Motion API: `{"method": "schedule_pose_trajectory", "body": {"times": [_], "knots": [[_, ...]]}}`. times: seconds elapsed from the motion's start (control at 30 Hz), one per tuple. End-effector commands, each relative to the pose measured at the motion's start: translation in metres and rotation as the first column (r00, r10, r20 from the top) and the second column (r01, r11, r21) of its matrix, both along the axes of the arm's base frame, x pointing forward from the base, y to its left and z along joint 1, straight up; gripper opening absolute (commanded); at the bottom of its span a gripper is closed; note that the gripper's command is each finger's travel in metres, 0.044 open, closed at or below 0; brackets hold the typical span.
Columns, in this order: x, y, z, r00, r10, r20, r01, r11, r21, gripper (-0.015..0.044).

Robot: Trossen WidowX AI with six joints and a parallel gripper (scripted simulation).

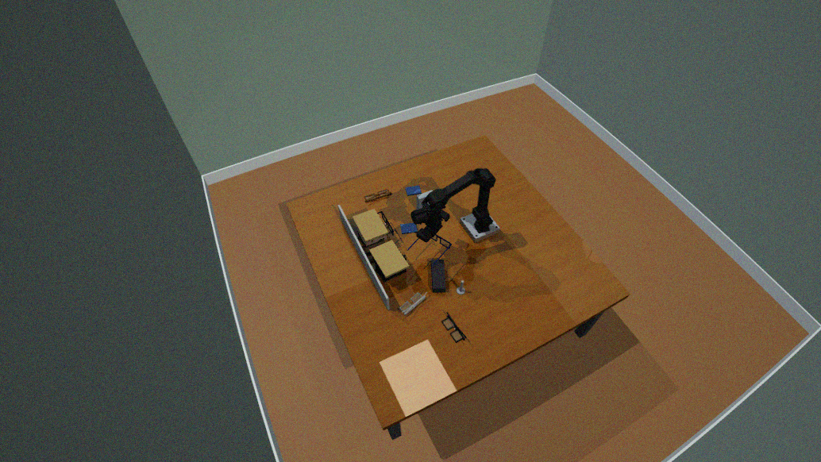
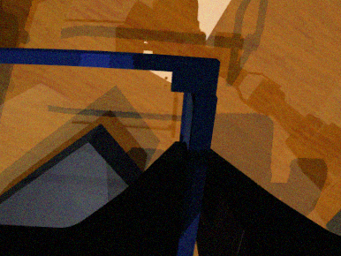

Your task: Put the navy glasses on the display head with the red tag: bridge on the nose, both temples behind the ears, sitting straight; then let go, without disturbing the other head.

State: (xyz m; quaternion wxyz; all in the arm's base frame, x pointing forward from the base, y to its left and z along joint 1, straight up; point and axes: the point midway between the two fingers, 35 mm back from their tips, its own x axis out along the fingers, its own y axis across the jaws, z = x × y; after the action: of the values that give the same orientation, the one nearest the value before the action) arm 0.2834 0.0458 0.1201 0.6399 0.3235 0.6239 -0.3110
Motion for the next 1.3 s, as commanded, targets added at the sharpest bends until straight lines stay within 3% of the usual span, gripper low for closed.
{"method": "schedule_pose_trajectory", "body": {"times": [0.0,1.27], "knots": [[-0.001,0.0,-0.006,1.0,-0.008,-0.008,0.008,1.0,0.001,0.0],[0.003,0.0,-0.04,1.0,-0.008,-0.008,0.008,1.0,0.001,0.0]]}}
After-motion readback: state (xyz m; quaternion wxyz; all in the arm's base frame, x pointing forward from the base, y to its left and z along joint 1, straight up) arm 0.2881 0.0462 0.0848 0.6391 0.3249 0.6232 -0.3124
